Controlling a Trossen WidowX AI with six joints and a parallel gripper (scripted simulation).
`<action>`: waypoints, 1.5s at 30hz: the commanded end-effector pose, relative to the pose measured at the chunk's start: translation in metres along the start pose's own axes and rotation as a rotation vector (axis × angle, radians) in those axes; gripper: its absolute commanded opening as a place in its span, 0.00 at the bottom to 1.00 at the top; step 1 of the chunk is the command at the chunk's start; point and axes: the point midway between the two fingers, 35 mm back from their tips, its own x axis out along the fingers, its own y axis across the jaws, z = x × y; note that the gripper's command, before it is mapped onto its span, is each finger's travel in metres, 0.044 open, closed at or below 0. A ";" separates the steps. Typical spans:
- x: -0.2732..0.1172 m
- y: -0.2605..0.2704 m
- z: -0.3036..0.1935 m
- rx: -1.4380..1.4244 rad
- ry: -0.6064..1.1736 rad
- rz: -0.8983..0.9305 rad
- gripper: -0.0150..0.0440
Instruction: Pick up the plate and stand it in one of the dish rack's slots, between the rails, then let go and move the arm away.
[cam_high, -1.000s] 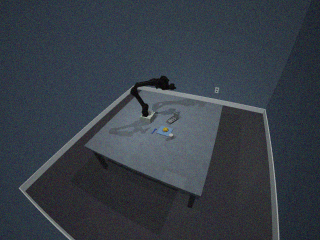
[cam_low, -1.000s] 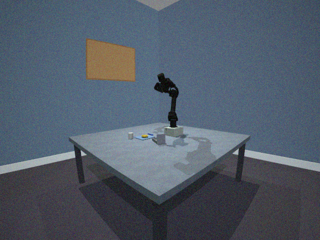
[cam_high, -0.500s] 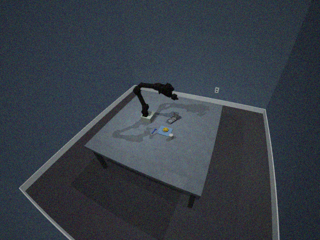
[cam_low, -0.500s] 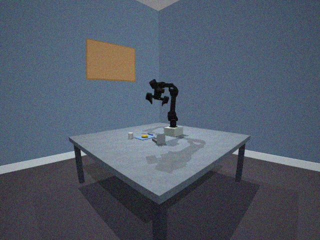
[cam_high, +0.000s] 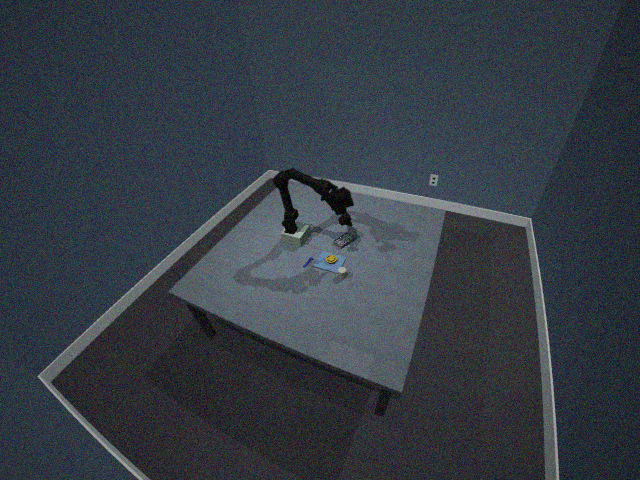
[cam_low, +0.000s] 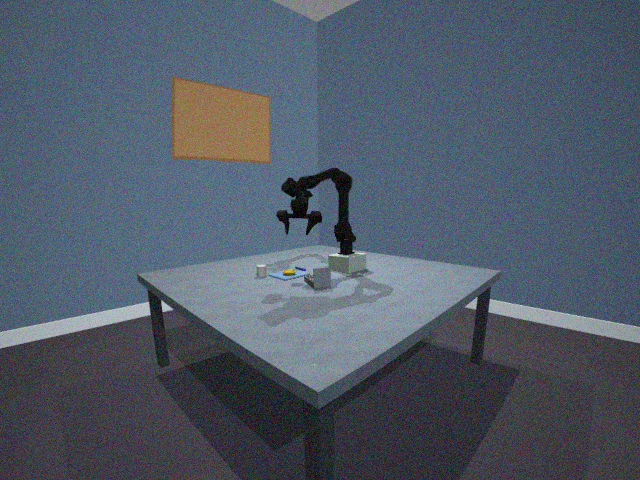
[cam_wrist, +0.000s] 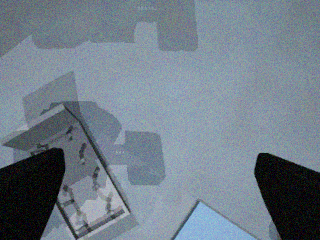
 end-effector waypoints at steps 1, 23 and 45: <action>0.012 -0.014 -0.022 0.090 0.077 -0.022 0.93; 0.059 -0.069 -0.166 0.596 0.537 -0.153 0.93; 0.085 -0.070 -0.180 0.599 0.541 -0.154 0.93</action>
